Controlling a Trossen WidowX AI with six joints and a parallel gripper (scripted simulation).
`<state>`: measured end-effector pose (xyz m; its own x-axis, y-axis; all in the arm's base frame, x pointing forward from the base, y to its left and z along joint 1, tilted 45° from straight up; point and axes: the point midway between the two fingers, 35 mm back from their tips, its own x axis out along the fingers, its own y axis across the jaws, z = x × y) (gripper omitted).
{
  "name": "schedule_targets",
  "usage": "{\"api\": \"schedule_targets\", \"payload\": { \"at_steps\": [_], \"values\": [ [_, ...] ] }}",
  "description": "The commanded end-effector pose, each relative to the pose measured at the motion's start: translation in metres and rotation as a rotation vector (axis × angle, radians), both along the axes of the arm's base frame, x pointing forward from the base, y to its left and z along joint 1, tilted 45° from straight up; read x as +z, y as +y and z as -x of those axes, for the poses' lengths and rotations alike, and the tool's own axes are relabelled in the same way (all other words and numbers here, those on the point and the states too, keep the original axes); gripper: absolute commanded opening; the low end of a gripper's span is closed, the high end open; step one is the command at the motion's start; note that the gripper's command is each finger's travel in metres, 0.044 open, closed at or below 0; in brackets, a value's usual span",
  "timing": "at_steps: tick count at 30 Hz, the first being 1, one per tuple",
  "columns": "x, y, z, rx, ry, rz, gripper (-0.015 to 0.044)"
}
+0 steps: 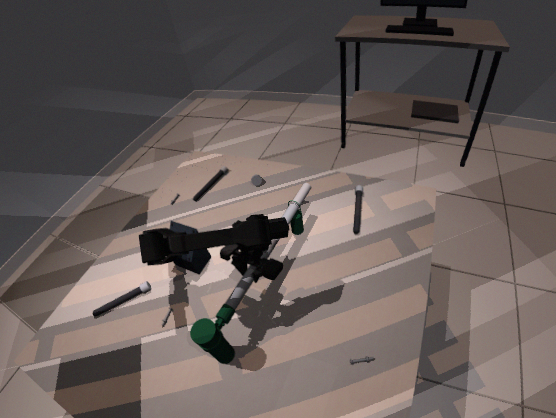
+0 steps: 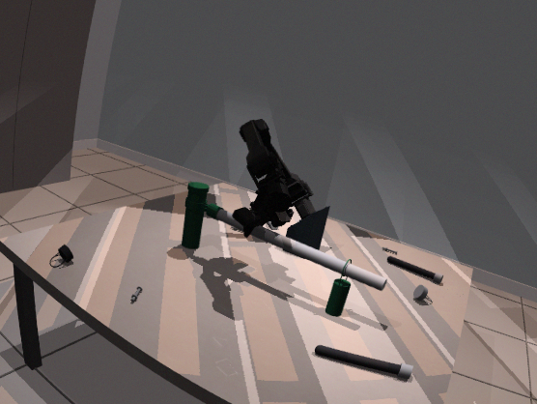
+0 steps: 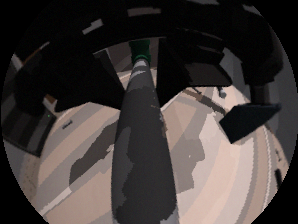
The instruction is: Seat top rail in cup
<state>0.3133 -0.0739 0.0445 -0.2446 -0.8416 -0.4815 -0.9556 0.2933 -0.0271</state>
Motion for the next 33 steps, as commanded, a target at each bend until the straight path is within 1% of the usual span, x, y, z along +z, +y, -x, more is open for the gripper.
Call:
{"api": "schedule_targets", "payload": {
  "at_steps": [1, 33],
  "values": [
    [0.004, -0.002, 0.0, 0.004, -0.002, 0.005, 0.0],
    [0.017, -0.009, 0.002, 0.004, -0.001, 0.005, 0.0]
  ]
}}
